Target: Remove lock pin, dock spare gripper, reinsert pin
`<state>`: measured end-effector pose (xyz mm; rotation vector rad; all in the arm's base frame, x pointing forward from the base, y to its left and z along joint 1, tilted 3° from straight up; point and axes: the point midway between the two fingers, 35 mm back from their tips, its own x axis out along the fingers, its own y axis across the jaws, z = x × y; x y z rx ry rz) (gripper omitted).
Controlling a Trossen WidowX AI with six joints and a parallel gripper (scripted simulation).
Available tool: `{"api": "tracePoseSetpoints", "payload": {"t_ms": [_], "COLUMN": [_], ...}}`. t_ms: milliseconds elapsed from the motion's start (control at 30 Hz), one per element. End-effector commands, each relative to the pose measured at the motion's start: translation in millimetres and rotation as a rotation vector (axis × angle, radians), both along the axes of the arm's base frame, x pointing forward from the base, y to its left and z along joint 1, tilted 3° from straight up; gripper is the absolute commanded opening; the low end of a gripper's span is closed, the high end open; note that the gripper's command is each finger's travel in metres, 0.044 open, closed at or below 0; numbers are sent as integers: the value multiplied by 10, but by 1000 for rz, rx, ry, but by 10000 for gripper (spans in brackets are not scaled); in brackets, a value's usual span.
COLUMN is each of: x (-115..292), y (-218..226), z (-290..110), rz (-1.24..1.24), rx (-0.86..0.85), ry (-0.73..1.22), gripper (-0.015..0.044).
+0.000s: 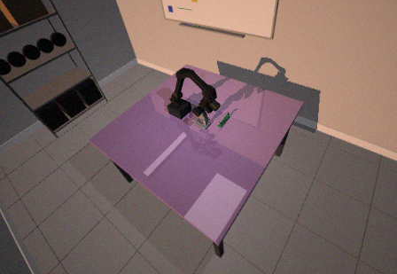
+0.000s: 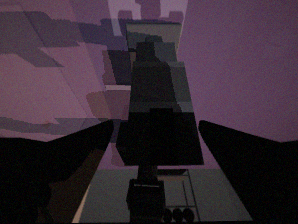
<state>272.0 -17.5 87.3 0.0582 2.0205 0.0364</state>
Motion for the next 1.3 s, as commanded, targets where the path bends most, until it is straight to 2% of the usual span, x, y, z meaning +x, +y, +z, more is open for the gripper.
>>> {"api": "tracePoseSetpoints", "payload": {"t_ms": [0, 1267], "x": [-29, -258], "y": [-5, -6], "z": [87, 715], "rz": [1, -5], "rx": [0, -21], "ry": [-1, -233], "gripper": [440, 440]}}
